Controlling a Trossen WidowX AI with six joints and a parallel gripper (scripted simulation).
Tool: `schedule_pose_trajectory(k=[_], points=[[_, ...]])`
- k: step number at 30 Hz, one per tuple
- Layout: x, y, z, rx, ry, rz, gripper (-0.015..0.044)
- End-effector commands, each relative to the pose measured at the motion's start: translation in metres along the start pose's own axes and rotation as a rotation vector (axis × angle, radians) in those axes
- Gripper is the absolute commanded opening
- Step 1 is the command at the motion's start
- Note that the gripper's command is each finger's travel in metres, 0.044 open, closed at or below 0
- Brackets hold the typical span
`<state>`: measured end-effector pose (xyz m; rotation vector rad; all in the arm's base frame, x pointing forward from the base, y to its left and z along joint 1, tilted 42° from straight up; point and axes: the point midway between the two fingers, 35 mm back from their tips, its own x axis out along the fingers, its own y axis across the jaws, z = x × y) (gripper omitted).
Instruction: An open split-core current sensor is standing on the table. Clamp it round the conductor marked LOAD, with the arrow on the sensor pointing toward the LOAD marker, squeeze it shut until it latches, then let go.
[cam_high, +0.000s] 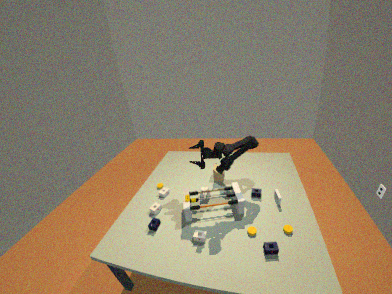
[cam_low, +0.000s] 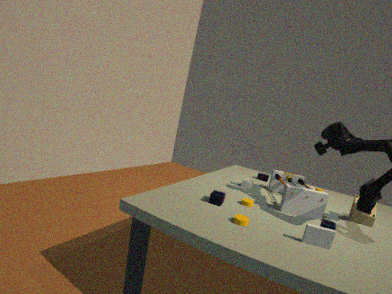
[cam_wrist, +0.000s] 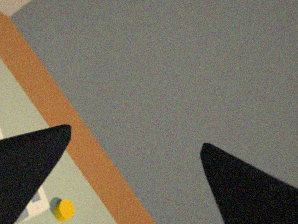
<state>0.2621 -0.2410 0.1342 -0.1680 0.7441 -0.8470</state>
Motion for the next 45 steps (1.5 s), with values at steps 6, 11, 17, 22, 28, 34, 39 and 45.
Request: schedule_pose_trajectory(k=[6,11,17,22,28,34,39,45], points=[[-0.1,0.074,0.094,0.098,-0.423,0.366,0.044],[-0.177,0.103,0.125,0.147,-0.627,0.609,0.044],[-0.253,0.115,0.139,0.19,-0.791,0.845,0.044],[-0.253,0.115,0.139,0.19,-0.791,0.845,0.044],[-0.211,0.133,0.138,0.098,-0.633,0.833,0.044],[-0.131,0.156,0.119,-0.014,-0.305,0.857,0.044],[-0.076,0.171,0.091,-0.055,-0.017,0.927,0.044],[-0.021,0.178,0.049,-0.022,0.323,1.034,0.044]])
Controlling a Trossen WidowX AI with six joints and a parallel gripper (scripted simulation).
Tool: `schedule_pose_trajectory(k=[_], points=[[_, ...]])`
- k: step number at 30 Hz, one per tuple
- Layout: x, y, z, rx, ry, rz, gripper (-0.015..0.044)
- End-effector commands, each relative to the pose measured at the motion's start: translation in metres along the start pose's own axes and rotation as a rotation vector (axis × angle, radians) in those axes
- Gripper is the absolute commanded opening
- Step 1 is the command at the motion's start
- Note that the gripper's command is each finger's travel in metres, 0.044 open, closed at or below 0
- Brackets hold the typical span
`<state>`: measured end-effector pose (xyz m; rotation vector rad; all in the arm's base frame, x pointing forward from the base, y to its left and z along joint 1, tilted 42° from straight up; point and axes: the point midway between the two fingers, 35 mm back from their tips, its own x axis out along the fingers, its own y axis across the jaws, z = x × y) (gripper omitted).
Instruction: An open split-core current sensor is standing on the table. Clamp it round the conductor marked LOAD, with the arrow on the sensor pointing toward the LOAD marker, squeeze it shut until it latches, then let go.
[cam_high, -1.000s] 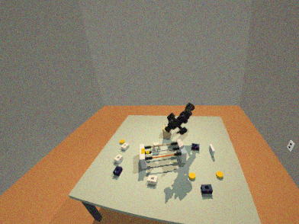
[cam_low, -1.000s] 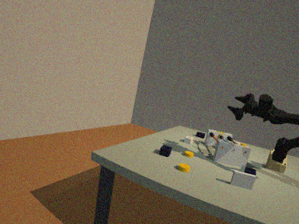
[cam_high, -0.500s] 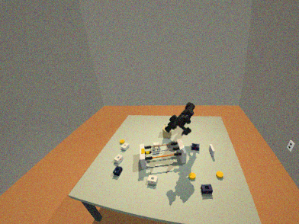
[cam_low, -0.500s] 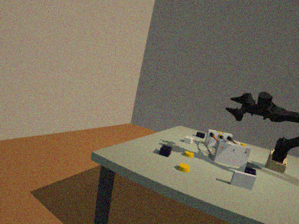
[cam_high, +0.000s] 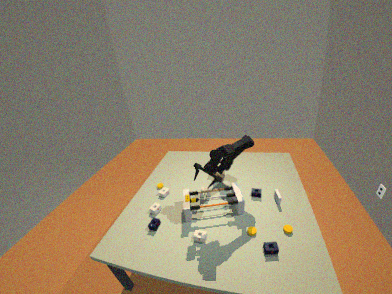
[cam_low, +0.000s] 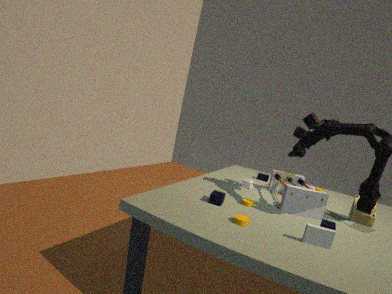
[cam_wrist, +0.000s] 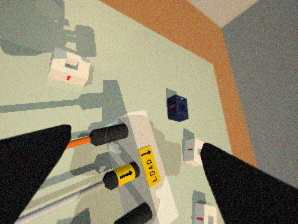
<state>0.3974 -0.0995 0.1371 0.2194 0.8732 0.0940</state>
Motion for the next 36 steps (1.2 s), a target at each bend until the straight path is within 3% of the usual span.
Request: schedule_pose_trajectory(k=[1,10,31,36], points=[[0.024,-0.029,-0.024,0.127,0.164,0.091,0.044],[0.056,-0.073,-0.074,0.433,0.403,0.3,0.044],[0.056,-0.073,-0.074,0.433,0.403,0.3,0.044],[0.039,-0.05,-0.123,0.193,0.511,0.379,0.044]])
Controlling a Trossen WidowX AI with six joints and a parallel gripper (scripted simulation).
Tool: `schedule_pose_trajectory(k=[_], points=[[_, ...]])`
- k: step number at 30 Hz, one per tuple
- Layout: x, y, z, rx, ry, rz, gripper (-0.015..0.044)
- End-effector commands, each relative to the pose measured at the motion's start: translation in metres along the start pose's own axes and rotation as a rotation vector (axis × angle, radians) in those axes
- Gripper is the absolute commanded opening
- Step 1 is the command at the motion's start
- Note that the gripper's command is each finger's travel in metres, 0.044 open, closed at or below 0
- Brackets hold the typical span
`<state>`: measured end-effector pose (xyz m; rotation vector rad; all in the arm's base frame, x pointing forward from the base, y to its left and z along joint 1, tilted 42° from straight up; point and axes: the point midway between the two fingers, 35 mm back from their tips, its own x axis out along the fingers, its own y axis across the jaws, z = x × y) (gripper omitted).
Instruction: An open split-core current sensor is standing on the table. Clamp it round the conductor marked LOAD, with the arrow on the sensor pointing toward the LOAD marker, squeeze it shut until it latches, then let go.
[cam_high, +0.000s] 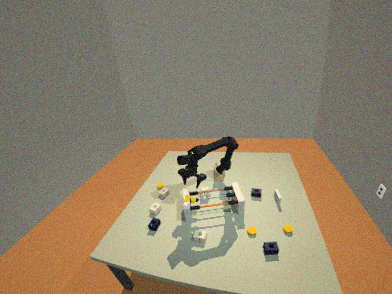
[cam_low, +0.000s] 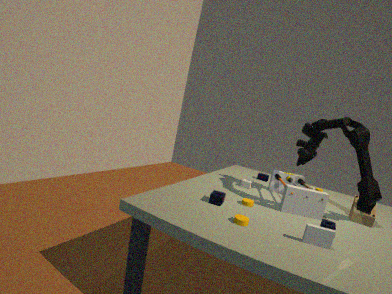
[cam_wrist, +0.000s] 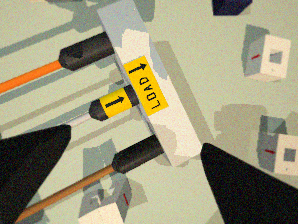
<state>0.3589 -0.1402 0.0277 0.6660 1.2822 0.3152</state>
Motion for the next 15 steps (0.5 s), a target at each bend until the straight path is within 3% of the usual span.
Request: schedule_pose_trajectory(k=[1,6,15], points=[[0.009,0.007,-0.052,-0.189,0.144,0.02,0.044],[0.014,0.022,-0.121,-0.475,0.325,0.121,0.044],[0.015,0.023,-0.124,-0.486,0.331,0.126,0.044]])
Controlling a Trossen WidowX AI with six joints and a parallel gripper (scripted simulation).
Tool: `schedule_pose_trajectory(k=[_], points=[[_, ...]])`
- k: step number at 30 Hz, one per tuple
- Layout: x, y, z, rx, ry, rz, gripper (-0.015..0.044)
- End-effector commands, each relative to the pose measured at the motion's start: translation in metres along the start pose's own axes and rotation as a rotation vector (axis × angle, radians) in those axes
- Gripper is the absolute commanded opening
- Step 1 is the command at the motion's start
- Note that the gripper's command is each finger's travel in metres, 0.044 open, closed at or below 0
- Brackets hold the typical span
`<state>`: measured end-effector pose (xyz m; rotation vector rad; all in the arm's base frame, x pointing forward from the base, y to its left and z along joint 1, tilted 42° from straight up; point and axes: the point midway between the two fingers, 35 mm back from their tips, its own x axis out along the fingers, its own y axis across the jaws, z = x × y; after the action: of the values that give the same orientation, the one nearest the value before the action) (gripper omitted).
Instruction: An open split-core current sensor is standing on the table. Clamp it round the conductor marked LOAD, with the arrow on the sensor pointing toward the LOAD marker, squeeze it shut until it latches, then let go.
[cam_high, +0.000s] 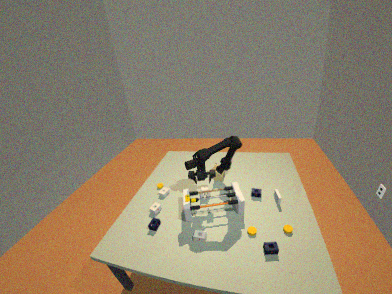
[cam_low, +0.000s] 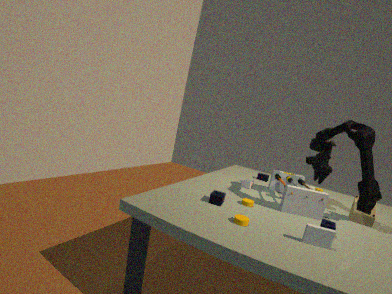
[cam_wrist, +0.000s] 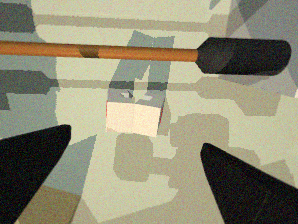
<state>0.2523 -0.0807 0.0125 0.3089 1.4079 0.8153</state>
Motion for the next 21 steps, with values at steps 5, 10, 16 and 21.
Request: schedule_pose_trajectory(k=[5,10,16,21], points=[[0.007,0.003,-0.003,-0.028,0.012,0.001,0.044],[0.015,0.002,-0.002,-0.028,0.012,0.0,0.044],[0.025,0.002,-0.002,-0.028,0.012,0.0,0.044],[0.033,0.002,-0.002,-0.028,0.012,0.0,0.044]])
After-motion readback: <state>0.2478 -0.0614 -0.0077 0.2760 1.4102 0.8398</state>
